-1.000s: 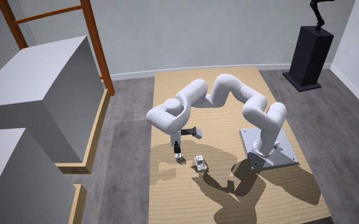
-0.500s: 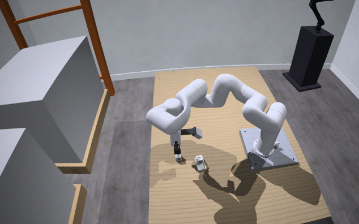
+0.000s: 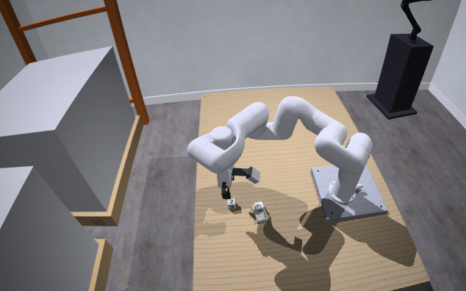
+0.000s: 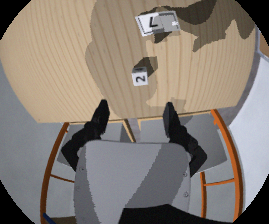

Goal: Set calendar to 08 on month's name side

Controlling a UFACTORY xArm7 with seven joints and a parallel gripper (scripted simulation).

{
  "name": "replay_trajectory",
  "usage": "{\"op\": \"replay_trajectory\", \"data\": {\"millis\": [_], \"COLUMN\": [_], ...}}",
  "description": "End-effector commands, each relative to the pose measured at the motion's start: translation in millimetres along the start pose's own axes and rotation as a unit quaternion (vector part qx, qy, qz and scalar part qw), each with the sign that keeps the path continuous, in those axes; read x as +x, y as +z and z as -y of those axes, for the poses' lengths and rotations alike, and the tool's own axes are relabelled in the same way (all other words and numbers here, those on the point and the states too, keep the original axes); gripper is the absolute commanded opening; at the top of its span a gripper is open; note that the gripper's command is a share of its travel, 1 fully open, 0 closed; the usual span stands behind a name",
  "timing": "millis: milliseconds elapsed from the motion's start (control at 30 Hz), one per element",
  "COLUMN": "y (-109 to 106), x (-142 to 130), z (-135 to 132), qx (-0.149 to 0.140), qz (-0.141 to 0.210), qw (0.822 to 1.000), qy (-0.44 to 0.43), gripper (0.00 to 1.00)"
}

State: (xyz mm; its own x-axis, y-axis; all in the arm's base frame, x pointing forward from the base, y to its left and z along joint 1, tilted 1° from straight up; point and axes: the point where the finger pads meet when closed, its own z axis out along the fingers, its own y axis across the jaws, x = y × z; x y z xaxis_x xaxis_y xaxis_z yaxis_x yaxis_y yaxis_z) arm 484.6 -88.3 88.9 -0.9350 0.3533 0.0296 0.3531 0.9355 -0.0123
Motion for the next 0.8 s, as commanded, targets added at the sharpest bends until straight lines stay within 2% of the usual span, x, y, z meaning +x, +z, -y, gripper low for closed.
{"op": "replay_trajectory", "data": {"millis": [0,167,400,500,533,667,700,767], "y": [-1.4,-1.1,-1.1,-1.2,-1.3,-1.6,-1.8,-2.0], "x": [-5.1,-10.7,-19.6,-20.3,-23.7,-27.1,-28.9,-30.5], "z": [3.4,8.4,17.0,17.7,21.1,24.7,26.6,28.3], "qx": [0.001,0.001,0.002,0.002,0.002,0.003,0.003,0.003], "qz": [0.0,-0.001,-0.003,-0.003,-0.003,-0.003,-0.003,-0.003], "qw": [0.998,0.989,0.96,0.957,0.94,0.921,0.91,0.899], "qy": [0.07,0.15,0.281,0.291,0.34,0.389,0.414,0.437], "gripper": [1.0,1.0,1.0,1.0,1.0,1.0,1.0,1.0]}}
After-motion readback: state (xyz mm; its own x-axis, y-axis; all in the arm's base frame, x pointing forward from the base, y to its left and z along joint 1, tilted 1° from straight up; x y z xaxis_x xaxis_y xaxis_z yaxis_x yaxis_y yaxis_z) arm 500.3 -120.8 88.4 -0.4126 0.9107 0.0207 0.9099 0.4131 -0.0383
